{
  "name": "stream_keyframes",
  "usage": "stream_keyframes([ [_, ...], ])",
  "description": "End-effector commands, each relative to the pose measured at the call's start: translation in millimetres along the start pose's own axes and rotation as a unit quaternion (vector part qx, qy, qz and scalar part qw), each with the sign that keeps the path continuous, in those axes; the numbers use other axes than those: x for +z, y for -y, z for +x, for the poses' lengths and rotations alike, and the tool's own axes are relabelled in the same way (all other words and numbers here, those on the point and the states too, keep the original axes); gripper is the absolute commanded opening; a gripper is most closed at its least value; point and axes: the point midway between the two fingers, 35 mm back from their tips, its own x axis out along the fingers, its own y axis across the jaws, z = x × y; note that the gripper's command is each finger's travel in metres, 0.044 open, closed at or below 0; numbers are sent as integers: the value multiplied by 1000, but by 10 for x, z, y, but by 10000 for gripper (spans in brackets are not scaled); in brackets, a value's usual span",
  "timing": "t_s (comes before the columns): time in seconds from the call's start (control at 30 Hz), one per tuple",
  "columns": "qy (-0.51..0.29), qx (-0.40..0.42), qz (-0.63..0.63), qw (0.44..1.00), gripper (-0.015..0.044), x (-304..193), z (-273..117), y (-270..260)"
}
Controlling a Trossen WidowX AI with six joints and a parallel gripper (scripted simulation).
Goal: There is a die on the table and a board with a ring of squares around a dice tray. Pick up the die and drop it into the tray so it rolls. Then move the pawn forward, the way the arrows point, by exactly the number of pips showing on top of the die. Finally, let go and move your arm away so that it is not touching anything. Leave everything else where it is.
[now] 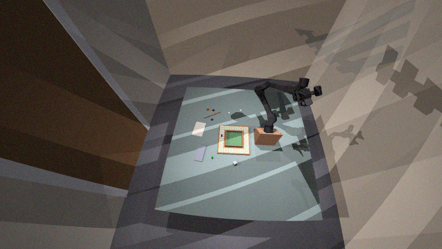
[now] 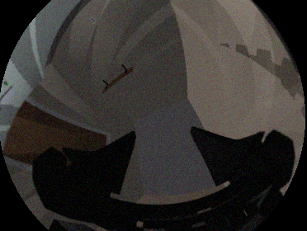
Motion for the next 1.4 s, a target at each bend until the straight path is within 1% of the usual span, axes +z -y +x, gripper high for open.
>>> stream_keyframes([
  [0.0,0,1,0,1000,374,5,14,-6],
  [0.13,8,33,15,999,275,111,269,-116],
  [0.3,17,89,56,994,275,291,607,-278],
  [0.53,33,188,117,975,275,601,1124,-753],
  [0.7,28,273,182,944,275,825,1471,-1227],
  [0.87,8,377,260,889,275,1087,1770,-1934],
  [1.0,-18,458,317,830,275,1299,1882,-2557],
  [1.2,-64,569,376,728,275,1628,1805,-3495],
  [1.3,-87,607,398,683,275,1756,1717,-3830],
  [1.37,-114,636,421,637,275,1862,1626,-4112],
])
